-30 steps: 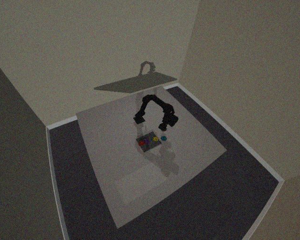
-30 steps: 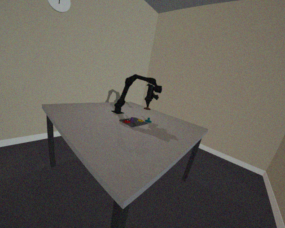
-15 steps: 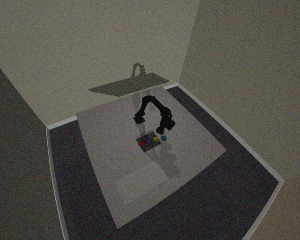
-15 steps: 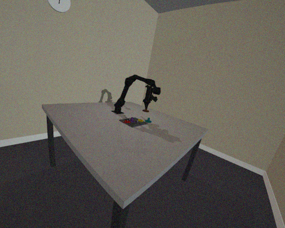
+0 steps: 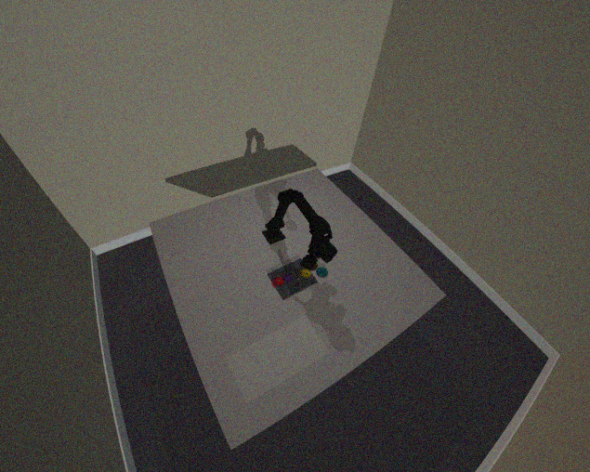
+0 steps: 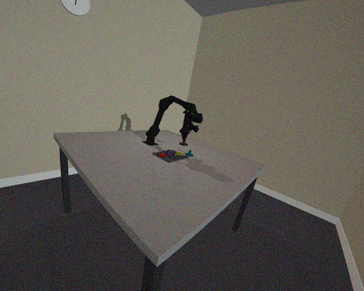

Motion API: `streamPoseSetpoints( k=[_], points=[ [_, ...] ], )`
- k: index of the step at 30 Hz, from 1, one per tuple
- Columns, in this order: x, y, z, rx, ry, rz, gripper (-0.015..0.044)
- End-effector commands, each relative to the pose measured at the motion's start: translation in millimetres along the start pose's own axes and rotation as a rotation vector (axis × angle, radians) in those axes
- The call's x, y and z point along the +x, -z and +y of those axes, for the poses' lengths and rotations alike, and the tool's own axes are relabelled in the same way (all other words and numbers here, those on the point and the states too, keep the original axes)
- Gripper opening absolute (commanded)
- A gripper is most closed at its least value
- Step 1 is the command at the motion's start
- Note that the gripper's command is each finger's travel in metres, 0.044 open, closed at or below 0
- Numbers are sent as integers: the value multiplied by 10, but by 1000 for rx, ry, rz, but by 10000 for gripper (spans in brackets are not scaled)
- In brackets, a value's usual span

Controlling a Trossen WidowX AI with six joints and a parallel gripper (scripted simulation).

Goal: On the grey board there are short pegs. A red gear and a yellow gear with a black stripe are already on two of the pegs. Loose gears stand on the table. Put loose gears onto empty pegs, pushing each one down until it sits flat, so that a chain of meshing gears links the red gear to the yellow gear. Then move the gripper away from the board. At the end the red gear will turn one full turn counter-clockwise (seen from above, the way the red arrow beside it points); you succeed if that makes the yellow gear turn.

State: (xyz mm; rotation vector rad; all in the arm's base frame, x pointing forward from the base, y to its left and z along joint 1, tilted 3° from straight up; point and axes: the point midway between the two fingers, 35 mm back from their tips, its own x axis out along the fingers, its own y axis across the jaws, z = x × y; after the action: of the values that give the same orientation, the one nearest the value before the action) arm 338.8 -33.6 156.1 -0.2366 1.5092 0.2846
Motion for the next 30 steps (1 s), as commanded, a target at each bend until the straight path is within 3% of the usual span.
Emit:
streamPoseSetpoints(
  k=[1, 30],
  points=[
    [59, 46, -105, -5, -3, 1, 0],
    [267, 340, -612, -5, -1, 3, 0]
  ],
)
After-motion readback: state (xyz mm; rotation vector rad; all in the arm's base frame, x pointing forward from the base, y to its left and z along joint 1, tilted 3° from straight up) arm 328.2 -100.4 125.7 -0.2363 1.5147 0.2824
